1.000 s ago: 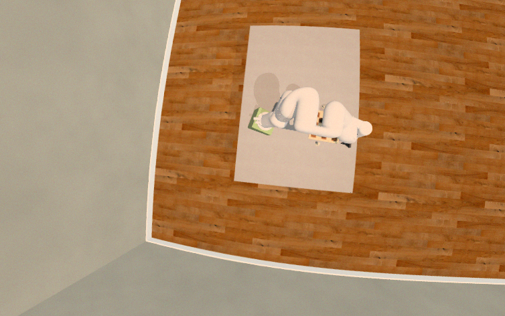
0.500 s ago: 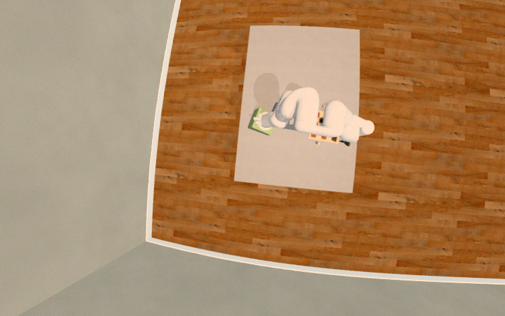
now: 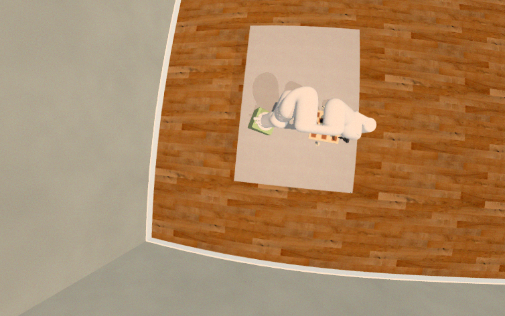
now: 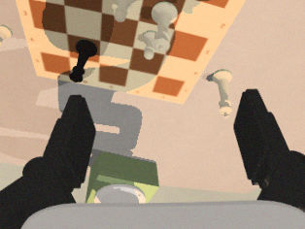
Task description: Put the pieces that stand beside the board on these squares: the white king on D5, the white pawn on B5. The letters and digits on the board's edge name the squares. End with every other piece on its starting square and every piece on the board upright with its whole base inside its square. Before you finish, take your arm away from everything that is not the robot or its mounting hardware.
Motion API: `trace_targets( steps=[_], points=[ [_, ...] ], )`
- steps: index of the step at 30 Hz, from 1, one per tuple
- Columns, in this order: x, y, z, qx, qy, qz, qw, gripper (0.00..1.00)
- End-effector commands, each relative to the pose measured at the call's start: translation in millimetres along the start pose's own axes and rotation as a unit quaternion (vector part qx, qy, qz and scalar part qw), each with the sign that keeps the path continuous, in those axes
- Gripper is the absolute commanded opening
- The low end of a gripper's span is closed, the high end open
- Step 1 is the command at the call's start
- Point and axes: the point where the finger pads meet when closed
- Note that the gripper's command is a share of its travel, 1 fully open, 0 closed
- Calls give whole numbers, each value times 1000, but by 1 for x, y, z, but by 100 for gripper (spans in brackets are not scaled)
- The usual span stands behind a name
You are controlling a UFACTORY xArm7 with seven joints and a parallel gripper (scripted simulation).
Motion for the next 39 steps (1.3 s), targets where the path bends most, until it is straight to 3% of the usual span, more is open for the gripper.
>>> trace_targets(
  steps=[1,7,8,20,21,33,34,39],
  points=[
    [-4,3,2,-6,-7,-4,1000,100],
    [-4,3,2,-6,-7,-4,1000,100],
    [-21,10,13,-33,-27,-18,999,100],
    [-21,10,13,-33,-27,-18,999,100],
    [-38,18,26,-61,-45,-31,997,100],
    [-38,18,26,-61,-45,-31,997,100],
    [-45,33,30,-70,-44,-45,996,100],
    [-45,33,30,-70,-44,-45,996,100]
  ],
)
Point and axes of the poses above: the point where the finger pads meet when closed, its own y axis back along the fingers, its own x axis across the jaws, z = x × y, and after that the axes turned 7 degrees about -y, right-handed
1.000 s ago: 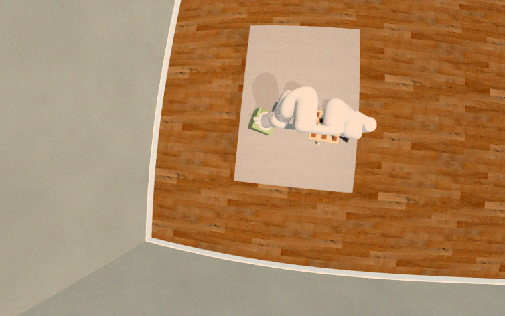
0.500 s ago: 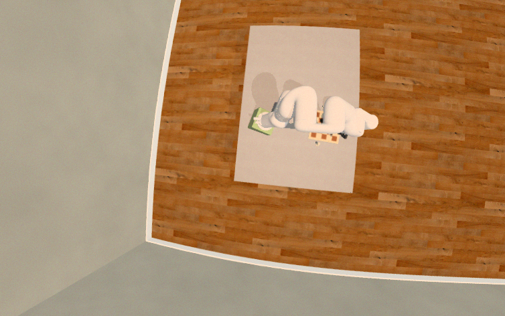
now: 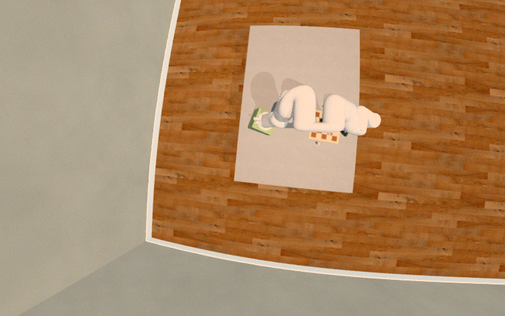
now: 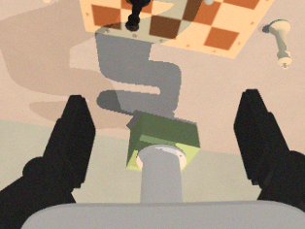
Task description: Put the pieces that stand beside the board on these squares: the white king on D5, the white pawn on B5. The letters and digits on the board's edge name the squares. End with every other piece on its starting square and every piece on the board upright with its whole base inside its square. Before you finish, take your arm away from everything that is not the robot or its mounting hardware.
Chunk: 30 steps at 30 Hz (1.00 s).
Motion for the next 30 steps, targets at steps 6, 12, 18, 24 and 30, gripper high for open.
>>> trace_targets(
  steps=[6,12,18,24,30],
  points=[
    [-2,4,2,-2,0,-3,1000,100],
    [3,31,-3,19,32,-20,999,100],
    [3,31,-3,19,32,-20,999,100],
    [9,57,-6,40,63,-38,996,100],
    [9,57,-6,40,63,-38,996,100]
  ],
)
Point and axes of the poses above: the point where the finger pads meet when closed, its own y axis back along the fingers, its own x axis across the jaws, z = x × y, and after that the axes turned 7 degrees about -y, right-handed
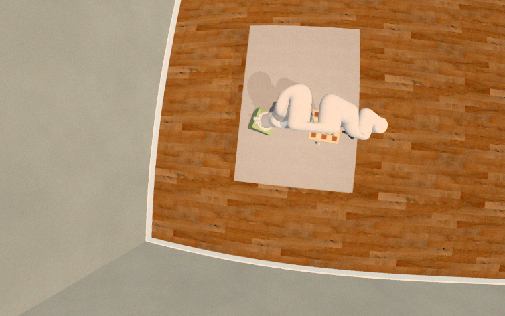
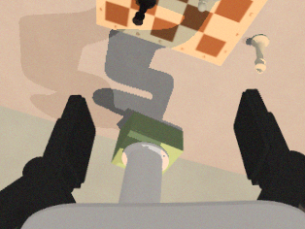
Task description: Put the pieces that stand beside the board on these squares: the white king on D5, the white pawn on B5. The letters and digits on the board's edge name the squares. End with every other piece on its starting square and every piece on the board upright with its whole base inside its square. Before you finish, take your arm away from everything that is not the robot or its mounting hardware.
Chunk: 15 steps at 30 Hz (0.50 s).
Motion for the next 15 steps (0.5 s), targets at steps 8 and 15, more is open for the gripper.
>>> trace_targets(
  steps=[8,15],
  points=[
    [5,28,-4,24,35,-19,999,100],
    [5,28,-4,24,35,-19,999,100]
  ],
)
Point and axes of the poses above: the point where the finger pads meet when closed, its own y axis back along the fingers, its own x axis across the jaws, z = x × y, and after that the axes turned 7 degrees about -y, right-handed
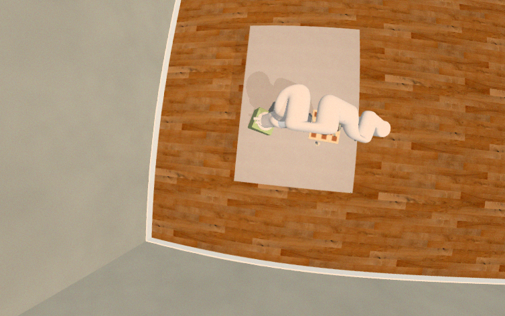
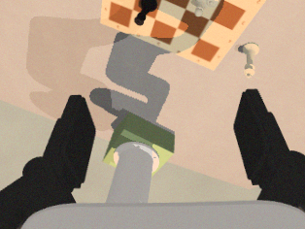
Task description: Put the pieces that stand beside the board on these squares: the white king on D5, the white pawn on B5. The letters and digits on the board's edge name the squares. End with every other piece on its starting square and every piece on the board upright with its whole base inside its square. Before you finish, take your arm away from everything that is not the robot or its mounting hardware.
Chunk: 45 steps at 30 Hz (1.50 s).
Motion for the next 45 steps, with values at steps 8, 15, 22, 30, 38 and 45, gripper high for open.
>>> trace_targets(
  steps=[8,15,22,30,38,45],
  points=[
    [6,28,-3,25,35,-18,999,100],
    [6,28,-3,25,35,-18,999,100],
    [12,51,-3,48,67,-36,996,100],
    [12,51,-3,48,67,-36,996,100],
    [30,94,1,95,131,-70,984,100],
    [30,94,1,95,131,-70,984,100]
  ],
)
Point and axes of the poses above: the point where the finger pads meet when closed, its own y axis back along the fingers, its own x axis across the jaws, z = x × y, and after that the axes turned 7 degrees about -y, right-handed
